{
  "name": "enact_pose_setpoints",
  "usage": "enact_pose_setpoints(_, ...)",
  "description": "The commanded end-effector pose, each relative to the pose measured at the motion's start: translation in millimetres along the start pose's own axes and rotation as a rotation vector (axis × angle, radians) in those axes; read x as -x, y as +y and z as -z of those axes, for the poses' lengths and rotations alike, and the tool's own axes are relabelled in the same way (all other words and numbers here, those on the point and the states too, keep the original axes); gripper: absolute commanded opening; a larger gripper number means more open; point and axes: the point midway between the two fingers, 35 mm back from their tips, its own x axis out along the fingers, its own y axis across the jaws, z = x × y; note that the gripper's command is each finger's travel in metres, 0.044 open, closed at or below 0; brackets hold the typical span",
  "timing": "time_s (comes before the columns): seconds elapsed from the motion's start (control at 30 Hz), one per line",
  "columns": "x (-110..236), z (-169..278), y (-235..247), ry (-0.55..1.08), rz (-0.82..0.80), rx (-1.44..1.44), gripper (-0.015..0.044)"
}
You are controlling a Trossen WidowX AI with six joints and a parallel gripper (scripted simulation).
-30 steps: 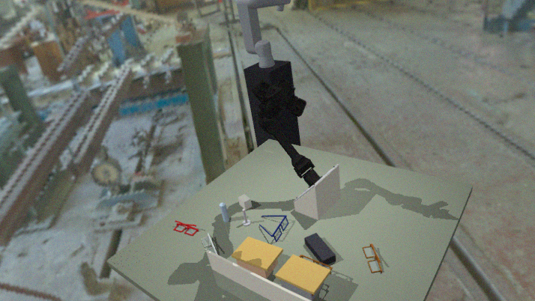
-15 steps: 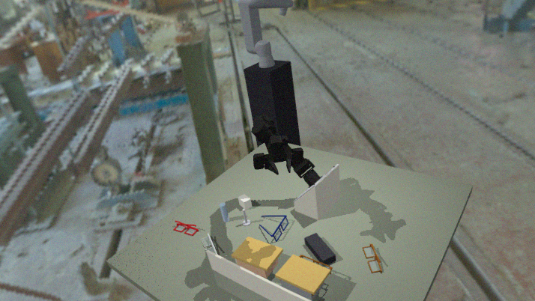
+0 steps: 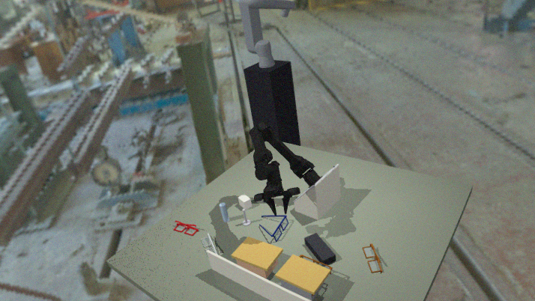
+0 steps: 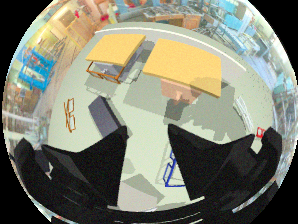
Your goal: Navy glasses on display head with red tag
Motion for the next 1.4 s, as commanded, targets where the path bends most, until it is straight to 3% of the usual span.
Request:
enact_pose_setpoints(0.0,-19,57,-20,0.202,0.087,-0.098,0.02)
enact_pose_setpoints(0.23,-25,151,-41,0.495,0.251,-0.217,0.02)
enact_pose_setpoints(0.4,-24,153,-42,0.502,0.256,-0.219,0.02)
enact_pose_setpoints(0.5,-24,153,-42,0.502,0.256,-0.219,0.0121)
enact_pose_setpoints(1.37,-49,164,-46,0.5,0.254,-0.219,0.012)
